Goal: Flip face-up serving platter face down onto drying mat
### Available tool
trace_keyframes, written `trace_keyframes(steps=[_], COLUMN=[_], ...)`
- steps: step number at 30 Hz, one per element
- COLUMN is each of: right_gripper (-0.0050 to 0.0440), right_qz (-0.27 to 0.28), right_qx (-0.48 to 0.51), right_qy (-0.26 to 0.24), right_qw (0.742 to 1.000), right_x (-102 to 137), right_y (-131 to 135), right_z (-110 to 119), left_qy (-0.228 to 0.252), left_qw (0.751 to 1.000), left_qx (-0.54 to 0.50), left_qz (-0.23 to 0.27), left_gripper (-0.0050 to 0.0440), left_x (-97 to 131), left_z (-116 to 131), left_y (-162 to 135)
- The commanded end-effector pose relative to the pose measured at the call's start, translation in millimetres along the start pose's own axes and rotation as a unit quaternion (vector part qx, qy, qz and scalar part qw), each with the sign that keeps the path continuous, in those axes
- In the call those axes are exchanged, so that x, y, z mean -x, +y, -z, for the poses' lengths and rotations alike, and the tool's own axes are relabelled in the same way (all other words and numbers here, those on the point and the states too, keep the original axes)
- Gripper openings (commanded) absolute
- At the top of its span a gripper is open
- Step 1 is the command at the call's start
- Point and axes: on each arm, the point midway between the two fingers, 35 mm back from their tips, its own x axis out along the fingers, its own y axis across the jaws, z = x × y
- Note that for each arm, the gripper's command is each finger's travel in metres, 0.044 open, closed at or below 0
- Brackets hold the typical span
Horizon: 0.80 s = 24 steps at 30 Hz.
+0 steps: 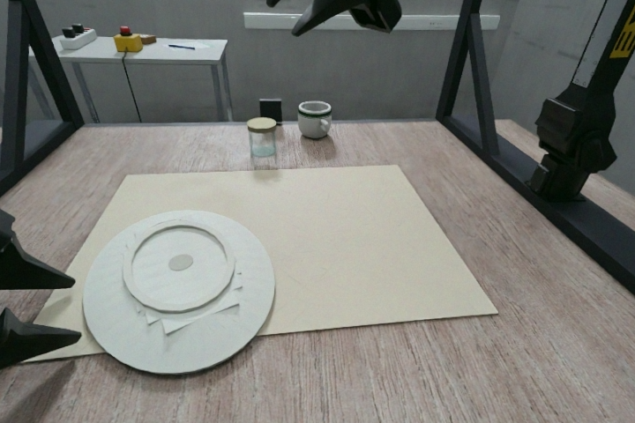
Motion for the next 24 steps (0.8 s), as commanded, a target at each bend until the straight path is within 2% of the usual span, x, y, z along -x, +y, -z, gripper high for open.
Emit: trace_keyframes(steps=[1,24], right_gripper=[0.0400,0.0400], right_qz=[0.012,0.010], right_qx=[0.011,0.008], right_qy=[-0.002,0.001], right_qw=[1.000,1.000], right_x=[6.5,9.4], right_y=[-8.4,-7.7], right_z=[-3.7,2.7], left_qy=[0.002,0.002], left_qw=[1.000,1.000], left_qx=[0.005,0.005], left_qz=[-0.004,-0.004], left_gripper=[0.0160,0.0160], left_x=[1.4,1.4], left_z=[2.2,2.2], left_y=[2.2,2.2])
